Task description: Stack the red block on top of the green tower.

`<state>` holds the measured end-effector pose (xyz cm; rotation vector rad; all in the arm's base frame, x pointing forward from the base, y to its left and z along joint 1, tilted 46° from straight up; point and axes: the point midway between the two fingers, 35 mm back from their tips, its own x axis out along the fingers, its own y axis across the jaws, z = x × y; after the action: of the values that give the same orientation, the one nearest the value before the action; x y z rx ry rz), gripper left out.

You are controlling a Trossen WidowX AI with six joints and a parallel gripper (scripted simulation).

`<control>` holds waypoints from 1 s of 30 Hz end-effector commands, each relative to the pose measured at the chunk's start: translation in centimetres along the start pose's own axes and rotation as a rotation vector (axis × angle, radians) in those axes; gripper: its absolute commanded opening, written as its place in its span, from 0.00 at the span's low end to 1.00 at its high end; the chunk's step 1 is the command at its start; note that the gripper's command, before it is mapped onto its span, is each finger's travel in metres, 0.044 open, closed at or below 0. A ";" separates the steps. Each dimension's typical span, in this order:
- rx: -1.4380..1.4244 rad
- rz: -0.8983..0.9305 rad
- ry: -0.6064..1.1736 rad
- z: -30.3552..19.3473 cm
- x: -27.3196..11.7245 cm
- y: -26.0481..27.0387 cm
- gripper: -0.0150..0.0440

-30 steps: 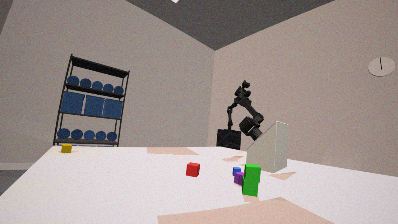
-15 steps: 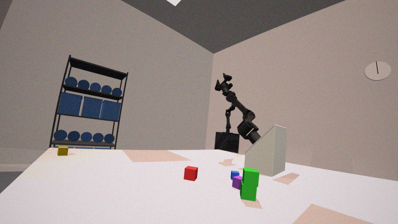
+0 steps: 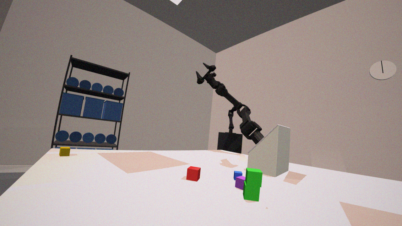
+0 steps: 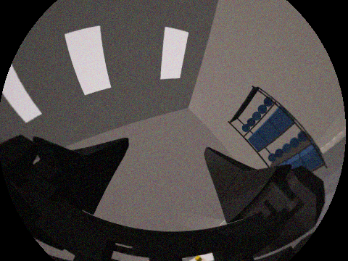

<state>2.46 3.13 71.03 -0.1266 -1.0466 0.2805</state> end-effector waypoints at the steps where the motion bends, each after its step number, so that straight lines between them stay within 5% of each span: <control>1: 0.016 0.018 0.170 -7.2 2.1 0.8 1.00; 15: -0.016 0.004 0.809 -31.3 2.5 3.8 1.00; 30: -0.216 0.054 1.534 -52.5 -9.0 7.2 1.00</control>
<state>40.98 9.10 40.59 -0.4004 0.3065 0.0782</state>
